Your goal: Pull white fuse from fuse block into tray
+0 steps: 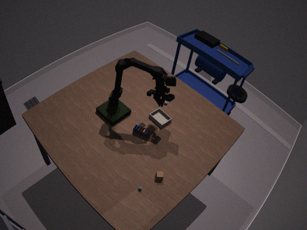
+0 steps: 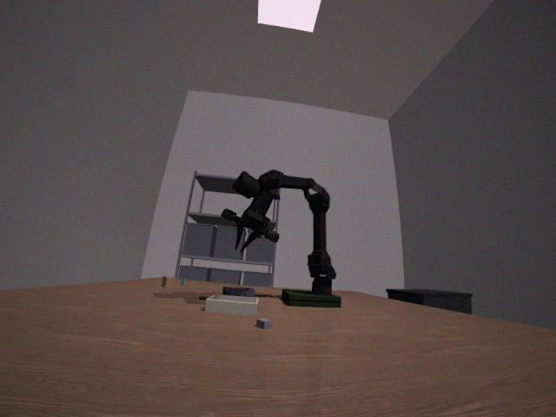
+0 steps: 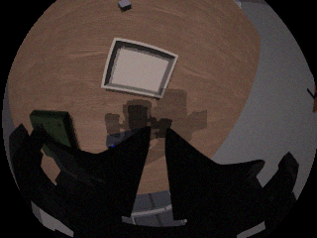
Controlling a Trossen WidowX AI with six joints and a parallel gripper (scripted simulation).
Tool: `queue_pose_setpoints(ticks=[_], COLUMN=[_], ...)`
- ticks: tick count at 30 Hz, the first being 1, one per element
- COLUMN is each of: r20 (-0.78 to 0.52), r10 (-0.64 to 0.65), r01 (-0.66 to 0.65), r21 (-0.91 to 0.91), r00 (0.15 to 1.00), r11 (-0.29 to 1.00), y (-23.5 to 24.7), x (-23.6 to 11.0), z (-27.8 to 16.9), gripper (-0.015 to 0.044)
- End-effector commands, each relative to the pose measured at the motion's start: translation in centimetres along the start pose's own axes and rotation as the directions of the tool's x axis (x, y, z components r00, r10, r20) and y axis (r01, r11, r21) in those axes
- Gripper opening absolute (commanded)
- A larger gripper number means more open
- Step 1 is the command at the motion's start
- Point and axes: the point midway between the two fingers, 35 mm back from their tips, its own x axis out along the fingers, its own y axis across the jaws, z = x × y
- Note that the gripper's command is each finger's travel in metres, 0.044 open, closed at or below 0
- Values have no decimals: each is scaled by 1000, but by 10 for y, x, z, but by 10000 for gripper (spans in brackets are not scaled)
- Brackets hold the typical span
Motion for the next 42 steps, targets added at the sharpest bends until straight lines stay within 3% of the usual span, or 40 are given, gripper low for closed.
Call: queue_pose_setpoints(ticks=[1,8,13,42], r20=[8,62,140,143], r10=[73,254,320,322], r01=[-73,-243,-284,-284], r21=[-40,-146,-230,-233], r00=[997,965,937,936], r11=[997,959,931,930], y=[-1,8,30,37], x=[22,82,105,126], z=[-23,-100,-140,-139], gripper=[67,67,67,67])
